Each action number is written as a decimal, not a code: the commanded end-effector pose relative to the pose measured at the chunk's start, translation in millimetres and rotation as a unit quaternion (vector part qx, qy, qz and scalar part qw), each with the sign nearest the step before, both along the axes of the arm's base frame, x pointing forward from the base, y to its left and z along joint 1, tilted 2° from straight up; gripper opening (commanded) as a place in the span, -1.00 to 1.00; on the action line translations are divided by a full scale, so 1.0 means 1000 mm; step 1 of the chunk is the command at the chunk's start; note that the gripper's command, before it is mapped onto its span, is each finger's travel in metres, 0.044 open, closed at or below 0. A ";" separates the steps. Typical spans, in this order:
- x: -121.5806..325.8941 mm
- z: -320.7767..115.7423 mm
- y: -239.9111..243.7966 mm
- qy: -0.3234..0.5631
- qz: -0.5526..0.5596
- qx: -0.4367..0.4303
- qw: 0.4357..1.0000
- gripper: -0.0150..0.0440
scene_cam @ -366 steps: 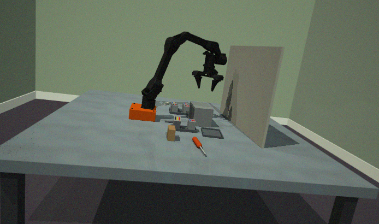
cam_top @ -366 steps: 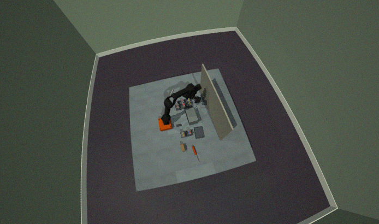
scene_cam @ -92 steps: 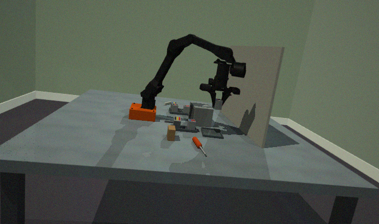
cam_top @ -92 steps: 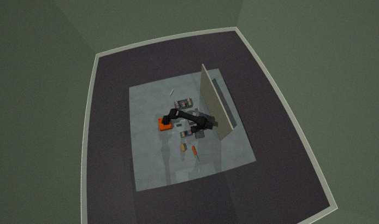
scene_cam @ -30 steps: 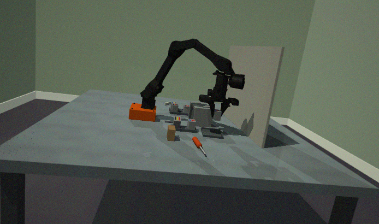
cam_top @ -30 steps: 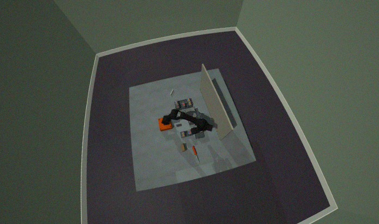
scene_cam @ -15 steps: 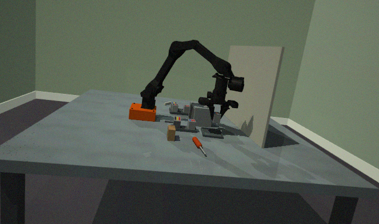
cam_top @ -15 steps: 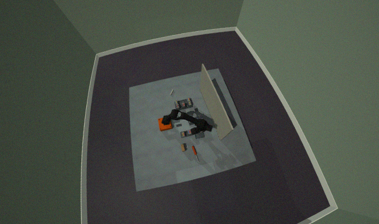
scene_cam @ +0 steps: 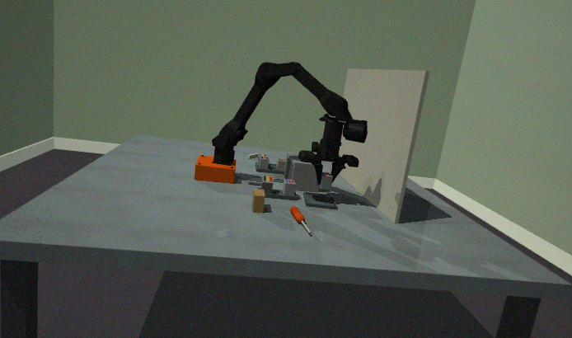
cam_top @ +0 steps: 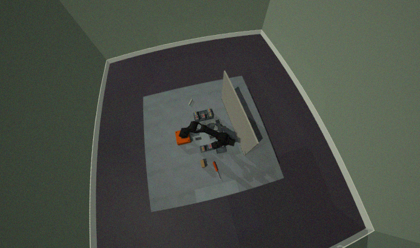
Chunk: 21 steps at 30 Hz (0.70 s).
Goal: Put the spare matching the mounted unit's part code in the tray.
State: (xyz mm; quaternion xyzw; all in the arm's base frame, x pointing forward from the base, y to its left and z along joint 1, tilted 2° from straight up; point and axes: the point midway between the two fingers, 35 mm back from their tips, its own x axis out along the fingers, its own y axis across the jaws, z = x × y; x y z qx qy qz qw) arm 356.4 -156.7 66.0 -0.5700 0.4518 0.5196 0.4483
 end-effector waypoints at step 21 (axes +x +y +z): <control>-0.001 -0.020 0.000 -0.001 0.002 0.001 1.000 -0.49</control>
